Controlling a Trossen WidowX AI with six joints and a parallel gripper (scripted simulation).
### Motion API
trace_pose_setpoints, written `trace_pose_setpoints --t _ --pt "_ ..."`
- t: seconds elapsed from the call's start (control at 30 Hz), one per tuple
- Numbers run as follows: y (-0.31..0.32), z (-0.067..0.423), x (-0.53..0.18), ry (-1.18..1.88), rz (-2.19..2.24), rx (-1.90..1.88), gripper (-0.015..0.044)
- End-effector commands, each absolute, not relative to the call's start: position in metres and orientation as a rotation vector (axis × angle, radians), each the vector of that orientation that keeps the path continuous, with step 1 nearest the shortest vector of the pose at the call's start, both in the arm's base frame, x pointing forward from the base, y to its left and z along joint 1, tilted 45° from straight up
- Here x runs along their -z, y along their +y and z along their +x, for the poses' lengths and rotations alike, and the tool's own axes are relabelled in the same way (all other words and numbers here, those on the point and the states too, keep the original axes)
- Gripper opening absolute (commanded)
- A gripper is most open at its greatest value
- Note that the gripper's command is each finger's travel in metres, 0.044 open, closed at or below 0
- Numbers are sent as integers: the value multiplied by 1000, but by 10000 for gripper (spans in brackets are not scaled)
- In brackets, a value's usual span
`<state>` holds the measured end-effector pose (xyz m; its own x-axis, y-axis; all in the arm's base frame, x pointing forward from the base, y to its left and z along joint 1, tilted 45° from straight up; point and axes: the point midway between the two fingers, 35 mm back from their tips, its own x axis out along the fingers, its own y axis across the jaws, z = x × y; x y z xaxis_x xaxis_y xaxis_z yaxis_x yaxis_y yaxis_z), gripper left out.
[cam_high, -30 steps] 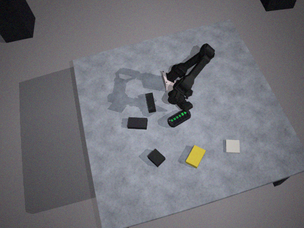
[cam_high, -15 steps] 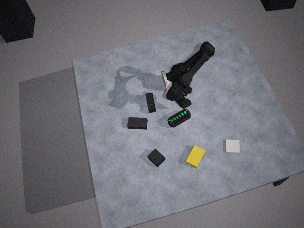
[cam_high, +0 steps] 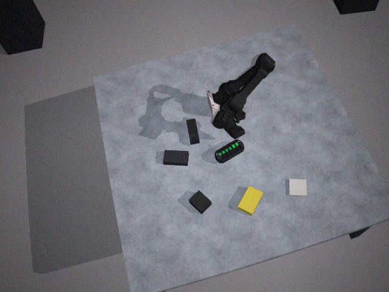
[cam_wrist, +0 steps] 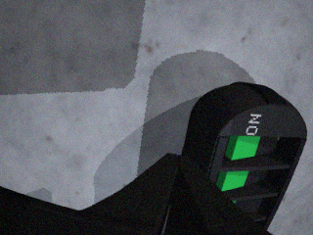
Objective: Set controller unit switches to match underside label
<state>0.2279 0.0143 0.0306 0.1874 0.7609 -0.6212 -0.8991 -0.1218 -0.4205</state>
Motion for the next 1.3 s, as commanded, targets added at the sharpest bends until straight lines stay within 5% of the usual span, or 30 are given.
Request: trace_pose_setpoints --t 0.0,0.1,0.67,1.27 --pt "14 228 -32 189 -914 -1426 0" --pt "14 228 -31 194 -912 -1430 0" --pt "-21 281 -26 222 -859 -1573 440" --pt "-56 326 -1 219 -775 -1747 440"
